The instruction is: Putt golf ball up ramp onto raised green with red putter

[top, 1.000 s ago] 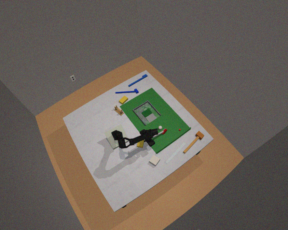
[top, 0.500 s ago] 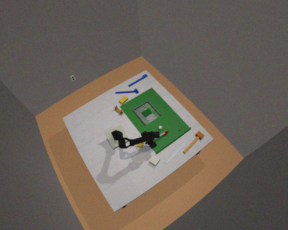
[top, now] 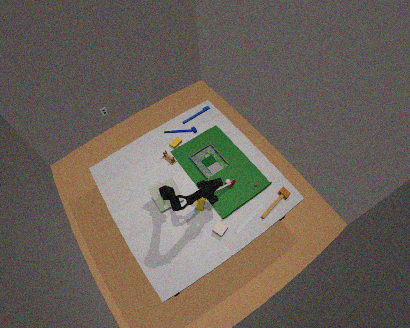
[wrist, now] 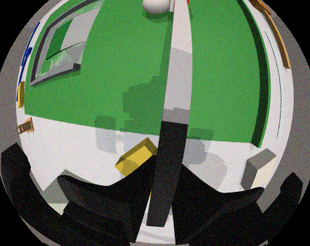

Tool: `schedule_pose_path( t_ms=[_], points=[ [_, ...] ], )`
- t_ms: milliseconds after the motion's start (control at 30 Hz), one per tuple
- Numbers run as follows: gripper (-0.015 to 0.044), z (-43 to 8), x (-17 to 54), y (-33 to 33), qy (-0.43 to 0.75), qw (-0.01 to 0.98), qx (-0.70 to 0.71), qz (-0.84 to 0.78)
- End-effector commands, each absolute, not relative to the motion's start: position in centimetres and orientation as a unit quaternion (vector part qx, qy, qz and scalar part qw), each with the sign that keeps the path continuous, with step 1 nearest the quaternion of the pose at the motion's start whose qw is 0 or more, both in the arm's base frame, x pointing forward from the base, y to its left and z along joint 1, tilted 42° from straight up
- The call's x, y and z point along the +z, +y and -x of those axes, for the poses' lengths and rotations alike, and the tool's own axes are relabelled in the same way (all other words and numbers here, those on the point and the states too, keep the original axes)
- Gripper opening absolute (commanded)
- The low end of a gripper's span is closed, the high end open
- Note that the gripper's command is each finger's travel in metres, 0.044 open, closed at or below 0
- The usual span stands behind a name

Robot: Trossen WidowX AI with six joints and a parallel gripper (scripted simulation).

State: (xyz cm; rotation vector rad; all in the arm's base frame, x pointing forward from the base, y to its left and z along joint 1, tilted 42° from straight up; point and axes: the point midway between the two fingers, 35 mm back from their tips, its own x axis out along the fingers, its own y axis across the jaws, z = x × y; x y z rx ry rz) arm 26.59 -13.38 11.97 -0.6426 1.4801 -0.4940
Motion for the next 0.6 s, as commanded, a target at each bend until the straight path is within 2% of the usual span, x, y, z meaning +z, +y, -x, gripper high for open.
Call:
schedule_pose_path(
  t_ms=[0, 200, 567],
  points=[
    [0.0, -25.8, 9.1, -10.1, 0.656, 0.663, -0.214, 0.291],
    [0.0, -25.0, 7.3, -8.1, 0.654, 0.662, -0.216, 0.295],
    [0.0, -24.8, 11.0, -4.6, 0.655, 0.662, -0.215, 0.294]
  ],
)
